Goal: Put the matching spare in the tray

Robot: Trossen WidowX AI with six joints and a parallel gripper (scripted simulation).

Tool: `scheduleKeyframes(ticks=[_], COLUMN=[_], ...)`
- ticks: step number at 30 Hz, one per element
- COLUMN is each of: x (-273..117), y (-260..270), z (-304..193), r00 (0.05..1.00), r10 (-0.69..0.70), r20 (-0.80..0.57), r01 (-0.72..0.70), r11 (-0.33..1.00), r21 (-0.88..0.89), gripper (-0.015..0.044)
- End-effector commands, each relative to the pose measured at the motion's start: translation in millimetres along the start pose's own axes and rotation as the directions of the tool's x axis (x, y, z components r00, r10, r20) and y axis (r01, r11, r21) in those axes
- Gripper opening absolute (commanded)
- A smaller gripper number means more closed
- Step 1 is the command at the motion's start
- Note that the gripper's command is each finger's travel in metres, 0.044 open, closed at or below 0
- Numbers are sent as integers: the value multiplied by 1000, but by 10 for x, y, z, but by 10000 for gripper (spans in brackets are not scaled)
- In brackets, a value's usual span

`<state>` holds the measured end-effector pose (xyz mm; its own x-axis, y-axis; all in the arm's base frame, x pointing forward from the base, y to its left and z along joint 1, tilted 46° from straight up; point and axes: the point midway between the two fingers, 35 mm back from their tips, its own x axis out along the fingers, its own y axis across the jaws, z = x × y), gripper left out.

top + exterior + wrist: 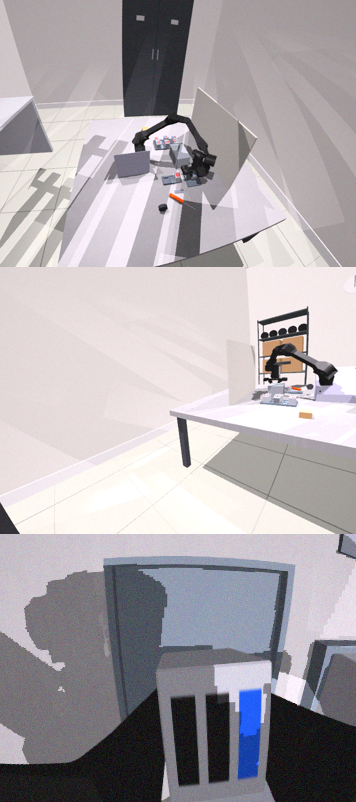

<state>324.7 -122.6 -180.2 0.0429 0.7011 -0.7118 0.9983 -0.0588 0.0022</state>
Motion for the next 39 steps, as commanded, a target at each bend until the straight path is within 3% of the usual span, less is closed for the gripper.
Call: scheduleKeyframes(ticks=[1, 7, 24, 26, 32, 39], x=[52, 91, 59, -53, -971, -1017], y=[-22, -31, -13, 1, -24, -31], z=[-14, -19, -9, 1, -1, -5], r00=[1000, 1000, 1000, 1000, 1000, 1000], r10=[-1, -1, -1, -1, -2, -2], r20=[-5, -6, -1, 0, -1, -2], r01=[1, 1, 1, 1, 2, 2], r11=[1000, 1000, 1000, 1000, 1000, 1000], r21=[6, 6, 0, 1, 7, 7], gripper=[0, 0, 440, 440, 440, 440])
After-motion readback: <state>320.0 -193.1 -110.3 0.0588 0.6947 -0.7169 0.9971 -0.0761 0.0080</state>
